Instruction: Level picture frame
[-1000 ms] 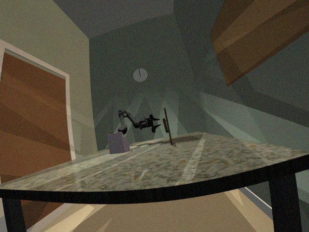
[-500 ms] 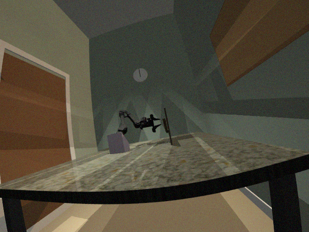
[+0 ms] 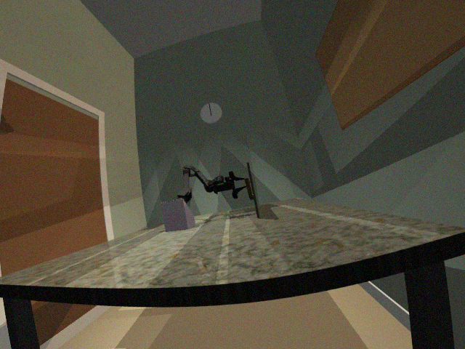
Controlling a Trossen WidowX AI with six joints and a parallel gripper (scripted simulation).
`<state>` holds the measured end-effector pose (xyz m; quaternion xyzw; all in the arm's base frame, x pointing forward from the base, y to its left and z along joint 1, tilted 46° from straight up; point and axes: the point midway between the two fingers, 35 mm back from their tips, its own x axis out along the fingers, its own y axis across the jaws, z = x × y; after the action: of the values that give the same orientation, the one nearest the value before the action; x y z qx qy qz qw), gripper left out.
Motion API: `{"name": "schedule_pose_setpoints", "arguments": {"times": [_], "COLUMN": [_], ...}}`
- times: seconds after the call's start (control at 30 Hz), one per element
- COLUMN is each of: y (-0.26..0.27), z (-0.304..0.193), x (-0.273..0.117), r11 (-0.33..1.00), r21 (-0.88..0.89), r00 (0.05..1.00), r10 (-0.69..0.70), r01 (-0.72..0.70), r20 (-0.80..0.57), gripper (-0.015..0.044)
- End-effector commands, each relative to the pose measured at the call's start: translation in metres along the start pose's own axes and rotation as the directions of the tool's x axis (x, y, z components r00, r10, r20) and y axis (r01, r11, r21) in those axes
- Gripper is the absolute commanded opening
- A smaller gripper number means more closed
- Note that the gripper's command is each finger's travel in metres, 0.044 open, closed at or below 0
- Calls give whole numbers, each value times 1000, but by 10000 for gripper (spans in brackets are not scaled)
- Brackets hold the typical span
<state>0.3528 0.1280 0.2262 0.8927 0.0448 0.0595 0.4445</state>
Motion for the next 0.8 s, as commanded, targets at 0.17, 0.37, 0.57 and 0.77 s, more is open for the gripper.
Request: {"name": "schedule_pose_setpoints", "arguments": {"times": [0.17,0.37,0.57,0.77], "y": [0,0,0,0], "z": [0,0,0,0], "x": [14,15,15,15], "r11": [1000,1000,1000,1000], "r21": [5,5,5,5], "r00": [1000,1000,1000,1000], "r10": [0,0,0,0], "r01": [0,0,0,0], "r20": [-5,-5,-5,-5], "gripper": [260,260,260,260]}}
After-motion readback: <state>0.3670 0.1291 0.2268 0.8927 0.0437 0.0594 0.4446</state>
